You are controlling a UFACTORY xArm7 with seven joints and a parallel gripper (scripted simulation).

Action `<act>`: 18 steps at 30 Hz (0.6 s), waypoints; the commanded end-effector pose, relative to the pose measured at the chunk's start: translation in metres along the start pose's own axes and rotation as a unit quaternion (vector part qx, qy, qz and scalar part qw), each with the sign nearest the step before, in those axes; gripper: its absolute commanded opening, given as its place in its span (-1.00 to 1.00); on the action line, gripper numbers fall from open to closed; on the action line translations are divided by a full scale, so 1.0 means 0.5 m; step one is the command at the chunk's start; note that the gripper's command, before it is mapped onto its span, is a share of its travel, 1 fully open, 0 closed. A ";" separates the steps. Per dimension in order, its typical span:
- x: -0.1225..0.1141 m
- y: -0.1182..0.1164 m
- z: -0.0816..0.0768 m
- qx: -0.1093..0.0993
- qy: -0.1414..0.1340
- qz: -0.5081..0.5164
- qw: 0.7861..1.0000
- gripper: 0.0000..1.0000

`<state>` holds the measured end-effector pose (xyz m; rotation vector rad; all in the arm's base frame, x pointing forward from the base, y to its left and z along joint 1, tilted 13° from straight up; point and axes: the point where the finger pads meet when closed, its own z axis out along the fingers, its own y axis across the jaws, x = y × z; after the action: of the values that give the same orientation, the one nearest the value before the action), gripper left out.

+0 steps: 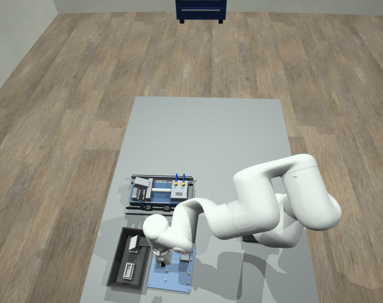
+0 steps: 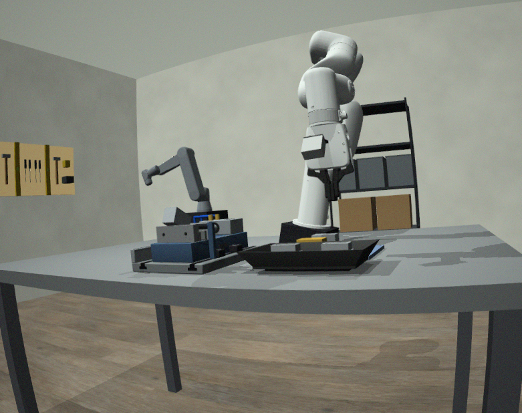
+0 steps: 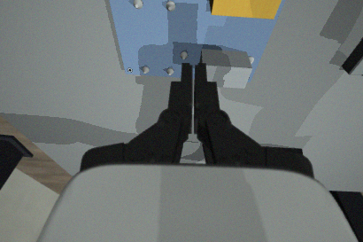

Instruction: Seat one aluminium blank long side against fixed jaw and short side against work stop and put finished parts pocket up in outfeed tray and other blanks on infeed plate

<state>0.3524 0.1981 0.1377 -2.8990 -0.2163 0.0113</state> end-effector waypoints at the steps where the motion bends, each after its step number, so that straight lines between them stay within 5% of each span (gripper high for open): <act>1: 0.004 0.000 0.006 0.000 0.002 0.000 1.000 -1.00; 18: 0.004 0.000 0.022 0.000 0.002 0.000 1.000 -1.00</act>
<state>0.3528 0.2008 0.1260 -2.8991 -0.2162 0.0099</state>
